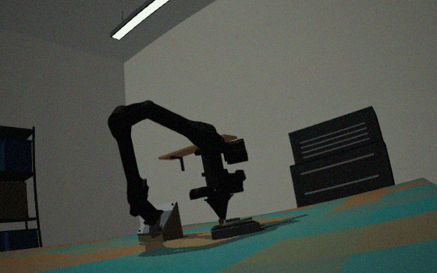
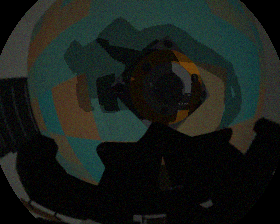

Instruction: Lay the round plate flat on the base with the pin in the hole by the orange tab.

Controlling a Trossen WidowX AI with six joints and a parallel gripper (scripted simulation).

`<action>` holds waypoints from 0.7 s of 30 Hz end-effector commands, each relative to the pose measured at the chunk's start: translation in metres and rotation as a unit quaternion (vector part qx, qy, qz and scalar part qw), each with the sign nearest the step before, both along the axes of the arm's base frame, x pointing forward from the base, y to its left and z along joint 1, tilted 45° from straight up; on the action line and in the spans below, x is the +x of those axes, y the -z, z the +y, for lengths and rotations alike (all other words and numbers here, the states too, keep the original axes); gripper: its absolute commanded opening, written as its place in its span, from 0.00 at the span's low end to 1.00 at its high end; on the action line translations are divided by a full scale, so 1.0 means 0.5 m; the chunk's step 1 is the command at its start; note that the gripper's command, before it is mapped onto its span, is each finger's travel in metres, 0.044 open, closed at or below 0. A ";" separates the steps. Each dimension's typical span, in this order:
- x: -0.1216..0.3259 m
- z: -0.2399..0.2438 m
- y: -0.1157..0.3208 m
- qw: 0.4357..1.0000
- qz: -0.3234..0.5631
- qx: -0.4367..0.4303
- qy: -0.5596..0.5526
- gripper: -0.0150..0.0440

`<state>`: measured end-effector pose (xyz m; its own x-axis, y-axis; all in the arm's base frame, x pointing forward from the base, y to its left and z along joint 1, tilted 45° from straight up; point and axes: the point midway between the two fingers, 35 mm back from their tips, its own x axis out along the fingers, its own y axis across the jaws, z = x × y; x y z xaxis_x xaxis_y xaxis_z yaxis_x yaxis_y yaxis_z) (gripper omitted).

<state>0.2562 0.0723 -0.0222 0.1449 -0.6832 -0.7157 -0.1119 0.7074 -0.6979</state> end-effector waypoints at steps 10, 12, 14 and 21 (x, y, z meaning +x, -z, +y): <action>-0.008 -0.024 -0.016 1.000 0.004 -0.006 -0.001 0.25; -0.008 -0.027 -0.019 1.000 0.004 -0.006 -0.001 0.25; -0.009 -0.029 -0.021 1.000 0.004 -0.006 -0.001 0.25; -0.009 -0.038 -0.030 1.000 0.004 -0.006 -0.001 0.25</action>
